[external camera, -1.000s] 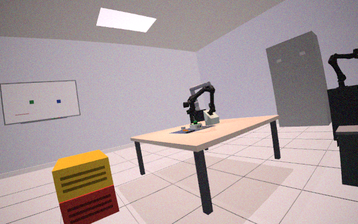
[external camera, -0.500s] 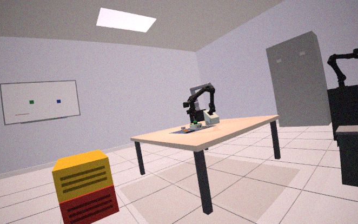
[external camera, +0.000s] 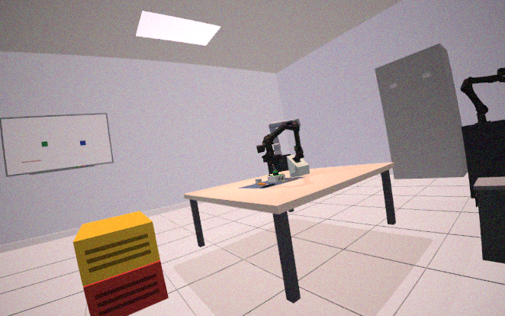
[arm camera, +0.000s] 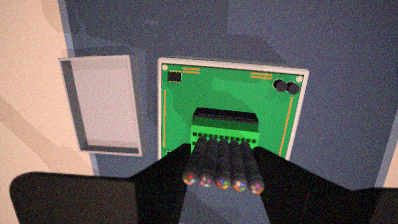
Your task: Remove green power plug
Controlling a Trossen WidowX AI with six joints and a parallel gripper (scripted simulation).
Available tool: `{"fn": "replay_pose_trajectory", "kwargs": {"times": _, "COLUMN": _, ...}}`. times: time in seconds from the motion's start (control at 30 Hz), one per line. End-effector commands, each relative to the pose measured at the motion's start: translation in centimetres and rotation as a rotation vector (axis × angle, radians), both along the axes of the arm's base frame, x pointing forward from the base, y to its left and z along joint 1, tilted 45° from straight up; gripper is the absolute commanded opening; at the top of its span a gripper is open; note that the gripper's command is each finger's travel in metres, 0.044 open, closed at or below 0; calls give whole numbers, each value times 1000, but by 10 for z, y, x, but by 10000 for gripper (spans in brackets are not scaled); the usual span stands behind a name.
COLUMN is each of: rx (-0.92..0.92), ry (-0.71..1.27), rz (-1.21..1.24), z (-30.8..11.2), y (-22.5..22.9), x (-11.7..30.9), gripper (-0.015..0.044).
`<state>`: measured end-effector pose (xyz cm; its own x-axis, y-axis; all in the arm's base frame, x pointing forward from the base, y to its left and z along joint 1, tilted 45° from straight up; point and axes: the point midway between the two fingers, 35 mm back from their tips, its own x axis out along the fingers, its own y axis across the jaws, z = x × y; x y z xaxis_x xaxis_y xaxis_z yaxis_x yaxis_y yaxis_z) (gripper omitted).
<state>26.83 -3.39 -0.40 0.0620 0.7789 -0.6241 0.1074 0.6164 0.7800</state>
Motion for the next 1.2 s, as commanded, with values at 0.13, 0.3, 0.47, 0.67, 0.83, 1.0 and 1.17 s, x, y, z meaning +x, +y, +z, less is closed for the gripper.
{"fn": "replay_pose_trajectory", "kwargs": {"times": 0.13, "rx": -83, "ry": 24, "rz": -28, "z": 11, "y": -10, "x": -2, "gripper": 0}}
{"fn": "replay_pose_trajectory", "kwargs": {"times": 0.3, "rx": -221, "ry": 43, "rz": -20, "z": 21, "y": -3, "x": 0, "gripper": 0}}
{"fn": "replay_pose_trajectory", "kwargs": {"times": 0.47, "rx": -245, "ry": 46, "rz": -18, "z": 24, "y": -3, "x": 0, "gripper": 0}}
{"fn": "replay_pose_trajectory", "kwargs": {"times": 0.67, "rx": -97, "ry": 26, "rz": -27, "z": 15, "y": -13, "x": -2, "gripper": 0}}
{"fn": "replay_pose_trajectory", "kwargs": {"times": 0.83, "rx": 12, "ry": 12, "rz": -32, "z": 9, "y": -20, "x": -4, "gripper": 0}}
{"fn": "replay_pose_trajectory", "kwargs": {"times": 1.0, "rx": -25, "ry": 16, "rz": -30, "z": 12, "y": -18, "x": -3, "gripper": 0}}
{"fn": "replay_pose_trajectory", "kwargs": {"times": 1.17, "rx": -167, "ry": 35, "rz": -23, "z": 23, "y": -12, "x": -2, "gripper": 0}}
